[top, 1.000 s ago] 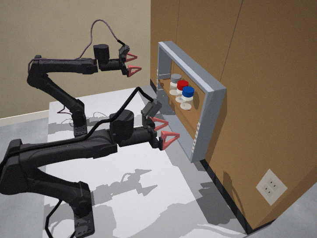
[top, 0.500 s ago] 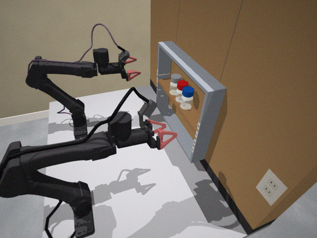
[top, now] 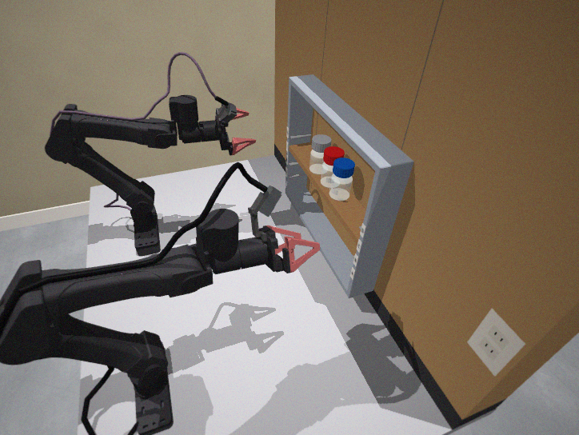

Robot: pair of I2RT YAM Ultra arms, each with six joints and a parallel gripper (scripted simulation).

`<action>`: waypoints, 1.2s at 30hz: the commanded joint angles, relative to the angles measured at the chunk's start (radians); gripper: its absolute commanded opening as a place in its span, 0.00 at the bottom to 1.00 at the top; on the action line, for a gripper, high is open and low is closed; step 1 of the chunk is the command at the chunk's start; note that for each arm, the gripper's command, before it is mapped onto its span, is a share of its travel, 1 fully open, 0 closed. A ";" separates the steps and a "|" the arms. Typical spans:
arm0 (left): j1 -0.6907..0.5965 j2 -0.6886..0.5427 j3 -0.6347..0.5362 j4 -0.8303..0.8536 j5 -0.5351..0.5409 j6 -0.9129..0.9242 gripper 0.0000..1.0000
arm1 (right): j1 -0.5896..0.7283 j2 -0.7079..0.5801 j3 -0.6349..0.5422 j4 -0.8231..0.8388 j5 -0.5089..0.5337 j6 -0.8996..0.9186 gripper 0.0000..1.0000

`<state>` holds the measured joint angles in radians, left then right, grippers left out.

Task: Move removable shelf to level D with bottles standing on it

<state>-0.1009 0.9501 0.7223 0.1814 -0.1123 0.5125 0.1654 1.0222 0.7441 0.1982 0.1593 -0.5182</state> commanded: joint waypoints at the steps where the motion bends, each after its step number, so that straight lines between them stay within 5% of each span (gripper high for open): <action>1: -0.017 -0.026 -0.028 0.031 -0.021 0.060 1.00 | 0.017 -0.039 -0.016 0.046 0.023 -0.054 1.00; 36: -0.096 -0.064 -0.209 0.176 -0.109 0.400 1.00 | 0.123 -0.030 -0.170 0.212 0.125 -0.395 1.00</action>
<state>-0.1814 0.9085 0.5339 0.3252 -0.2020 0.8635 0.2737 1.0222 0.5846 0.3641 0.2653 -0.8730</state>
